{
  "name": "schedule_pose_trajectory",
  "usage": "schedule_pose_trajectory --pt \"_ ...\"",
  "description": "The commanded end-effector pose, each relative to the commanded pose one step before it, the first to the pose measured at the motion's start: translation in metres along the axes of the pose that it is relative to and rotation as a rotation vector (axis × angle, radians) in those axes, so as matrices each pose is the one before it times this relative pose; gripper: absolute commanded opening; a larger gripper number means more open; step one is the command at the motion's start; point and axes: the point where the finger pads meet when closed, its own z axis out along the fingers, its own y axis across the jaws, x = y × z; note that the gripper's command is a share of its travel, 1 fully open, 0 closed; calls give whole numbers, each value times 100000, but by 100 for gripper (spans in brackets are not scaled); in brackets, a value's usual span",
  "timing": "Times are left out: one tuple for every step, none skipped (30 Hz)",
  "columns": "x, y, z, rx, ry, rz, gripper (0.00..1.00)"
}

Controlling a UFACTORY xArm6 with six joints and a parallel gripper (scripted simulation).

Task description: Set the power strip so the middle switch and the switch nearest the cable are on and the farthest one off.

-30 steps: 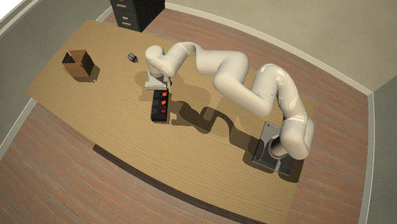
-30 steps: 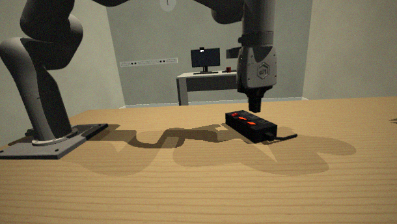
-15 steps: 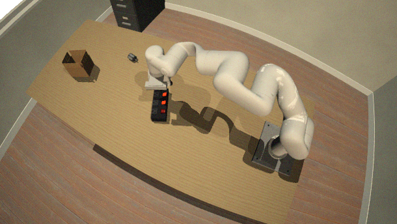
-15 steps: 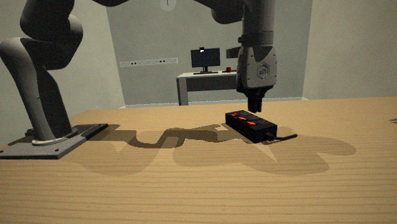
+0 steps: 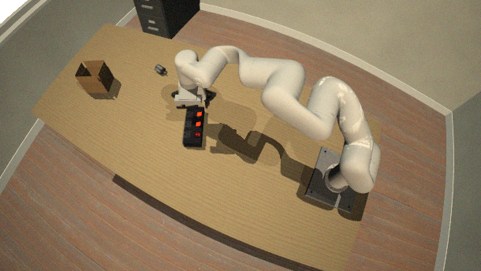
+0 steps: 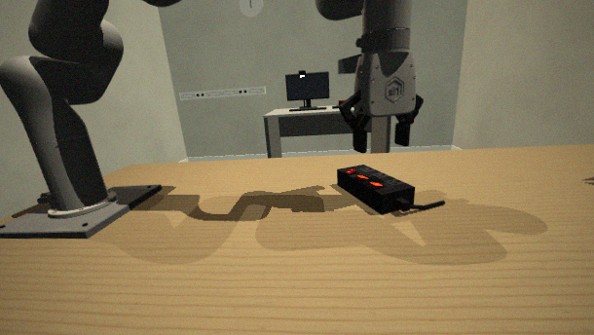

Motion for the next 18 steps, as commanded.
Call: schedule_pose_trajectory --pt "-54 122 -2979 -566 -255 -3 100" --pt "0 0 -604 0 0 0 100" --pt "0 0 -584 0 0 0 100" --pt "0 0 -554 0 0 0 100" --pt "0 0 -517 0 0 0 100" --pt "0 0 -472 0 0 0 100" --pt "0 0 -422 0 0 0 100" --pt "0 0 0 0 0 0 100" --pt "0 0 0 0 0 0 100" --pt "0 0 -367 0 0 0 100" --pt "0 0 -309 0 0 0 100" --pt "0 -1 -252 0 0 0 100" --pt "0 1 -194 0 0 0 100" --pt "0 0 -140 0 0 0 100" --pt "0 0 -92 0 0 0 100" --pt "0 0 -51 0 0 0 100" --pt "0 0 -20 0 0 0 100" --pt "0 0 -3 0 0 0 100"
